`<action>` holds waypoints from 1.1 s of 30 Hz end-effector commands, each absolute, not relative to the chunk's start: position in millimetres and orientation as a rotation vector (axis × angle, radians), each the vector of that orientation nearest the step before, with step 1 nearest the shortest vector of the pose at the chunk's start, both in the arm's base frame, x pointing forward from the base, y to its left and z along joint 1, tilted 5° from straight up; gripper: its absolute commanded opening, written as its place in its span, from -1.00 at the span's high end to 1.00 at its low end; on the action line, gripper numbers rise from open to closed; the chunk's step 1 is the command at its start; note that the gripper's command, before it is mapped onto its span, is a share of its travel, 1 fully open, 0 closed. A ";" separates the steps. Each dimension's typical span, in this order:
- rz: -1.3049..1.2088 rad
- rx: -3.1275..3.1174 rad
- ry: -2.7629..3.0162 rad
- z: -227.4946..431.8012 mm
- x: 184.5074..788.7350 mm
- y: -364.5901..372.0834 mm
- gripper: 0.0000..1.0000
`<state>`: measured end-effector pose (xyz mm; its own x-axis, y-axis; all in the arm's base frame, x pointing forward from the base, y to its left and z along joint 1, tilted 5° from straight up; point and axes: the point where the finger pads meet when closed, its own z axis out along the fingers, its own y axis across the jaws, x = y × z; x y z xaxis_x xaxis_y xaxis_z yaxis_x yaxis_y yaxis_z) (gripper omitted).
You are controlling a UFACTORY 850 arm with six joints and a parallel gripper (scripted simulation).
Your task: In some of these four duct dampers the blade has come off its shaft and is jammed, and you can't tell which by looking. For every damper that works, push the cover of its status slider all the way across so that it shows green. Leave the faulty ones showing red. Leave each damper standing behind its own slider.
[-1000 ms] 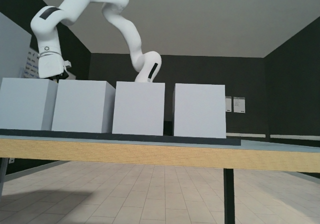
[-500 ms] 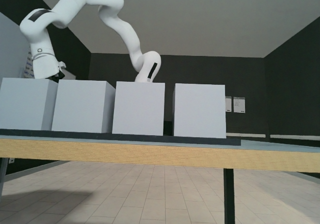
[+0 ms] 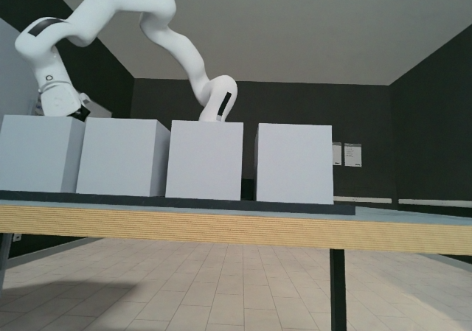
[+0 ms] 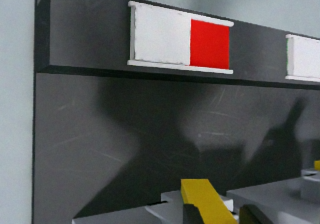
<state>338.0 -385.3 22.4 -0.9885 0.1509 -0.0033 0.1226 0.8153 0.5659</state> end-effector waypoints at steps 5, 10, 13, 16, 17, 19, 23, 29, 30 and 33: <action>0.996 0.219 2.916 19.7 337.8 -390.7 0.62; 1.019 0.218 2.907 18.7 337.6 -392.0 0.62; 1.040 0.218 2.898 17.7 337.4 -393.1 0.62; 1.058 0.217 2.891 16.9 337.3 -394.1 0.62; 1.064 0.217 2.888 16.7 337.2 -394.4 0.62; 1.074 0.216 2.884 16.2 337.2 -394.9 0.62; 1.090 0.216 2.877 15.4 337.0 -395.8 0.62; 1.102 0.215 2.872 14.9 336.9 -396.4 0.62; 1.105 0.215 2.871 14.8 336.9 -396.6 0.62; 1.111 0.215 2.868 14.5 336.9 -396.9 0.62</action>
